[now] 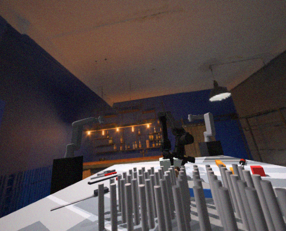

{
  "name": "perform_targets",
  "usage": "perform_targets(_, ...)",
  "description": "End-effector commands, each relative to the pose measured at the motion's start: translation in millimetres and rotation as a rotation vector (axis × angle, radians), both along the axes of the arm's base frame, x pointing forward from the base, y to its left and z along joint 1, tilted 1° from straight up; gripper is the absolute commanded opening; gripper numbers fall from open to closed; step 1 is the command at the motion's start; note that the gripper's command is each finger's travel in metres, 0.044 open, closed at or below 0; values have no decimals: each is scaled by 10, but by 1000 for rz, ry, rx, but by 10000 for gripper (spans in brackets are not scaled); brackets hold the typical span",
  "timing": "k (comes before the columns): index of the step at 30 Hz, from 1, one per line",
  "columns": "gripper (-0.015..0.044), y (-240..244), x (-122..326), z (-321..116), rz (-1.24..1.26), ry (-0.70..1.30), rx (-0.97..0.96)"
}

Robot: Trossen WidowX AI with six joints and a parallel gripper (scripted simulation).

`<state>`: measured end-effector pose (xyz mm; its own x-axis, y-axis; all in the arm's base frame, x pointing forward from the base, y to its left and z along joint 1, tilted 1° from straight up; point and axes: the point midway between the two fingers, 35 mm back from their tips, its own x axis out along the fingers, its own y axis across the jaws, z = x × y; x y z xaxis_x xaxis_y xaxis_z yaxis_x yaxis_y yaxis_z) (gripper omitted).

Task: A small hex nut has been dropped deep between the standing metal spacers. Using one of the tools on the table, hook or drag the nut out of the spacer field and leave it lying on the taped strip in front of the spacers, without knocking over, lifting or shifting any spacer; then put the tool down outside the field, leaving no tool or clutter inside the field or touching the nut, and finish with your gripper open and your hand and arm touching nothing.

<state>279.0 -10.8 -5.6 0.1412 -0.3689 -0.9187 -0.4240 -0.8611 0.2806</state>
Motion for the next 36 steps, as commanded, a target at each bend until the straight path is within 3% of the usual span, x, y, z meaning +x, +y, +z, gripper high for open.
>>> perform_targets(1, 0, -8, 66, 24, 2, -12, -1)
perform_targets(36, 0, -120, 303, 40, 2, -14, -2)
